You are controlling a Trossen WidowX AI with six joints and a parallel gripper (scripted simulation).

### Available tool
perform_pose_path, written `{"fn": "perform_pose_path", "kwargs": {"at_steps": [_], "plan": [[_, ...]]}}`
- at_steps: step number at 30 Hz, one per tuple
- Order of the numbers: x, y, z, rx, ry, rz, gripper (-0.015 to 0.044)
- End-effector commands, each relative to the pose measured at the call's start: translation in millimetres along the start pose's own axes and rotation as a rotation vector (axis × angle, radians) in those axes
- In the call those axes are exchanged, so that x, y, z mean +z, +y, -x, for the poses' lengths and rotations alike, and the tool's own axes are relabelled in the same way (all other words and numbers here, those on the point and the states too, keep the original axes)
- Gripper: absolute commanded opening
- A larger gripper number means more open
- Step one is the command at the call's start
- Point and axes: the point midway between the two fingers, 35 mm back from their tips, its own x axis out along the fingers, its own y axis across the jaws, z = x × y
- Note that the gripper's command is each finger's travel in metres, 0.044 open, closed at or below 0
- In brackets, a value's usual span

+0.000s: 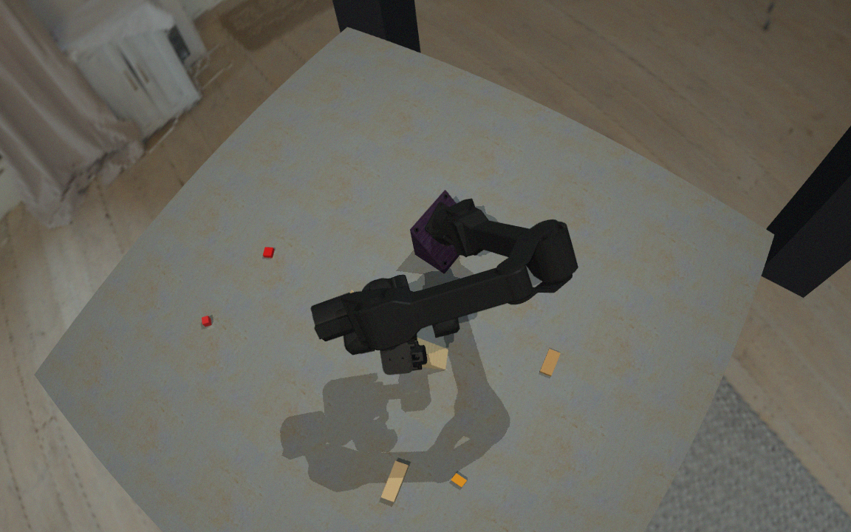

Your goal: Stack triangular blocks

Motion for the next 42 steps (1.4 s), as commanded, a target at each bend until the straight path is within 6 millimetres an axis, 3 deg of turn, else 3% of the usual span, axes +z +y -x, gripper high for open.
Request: {"fn": "perform_pose_path", "kwargs": {"at_steps": [1, 13, 31, 42], "plan": [[0.0, -9.7, 15.9, 0.009, -0.073, 0.728, 0.0440], [-3.0, -15.4, 24.1, -0.009, -0.125, 1.326, 0.0440], [-3.0, -15.5, 24.0, -0.009, -0.126, 1.336, 0.0440], [0.3, -15.6, 7.3, 0.008, -0.138, 1.327, 0.0440]]}}
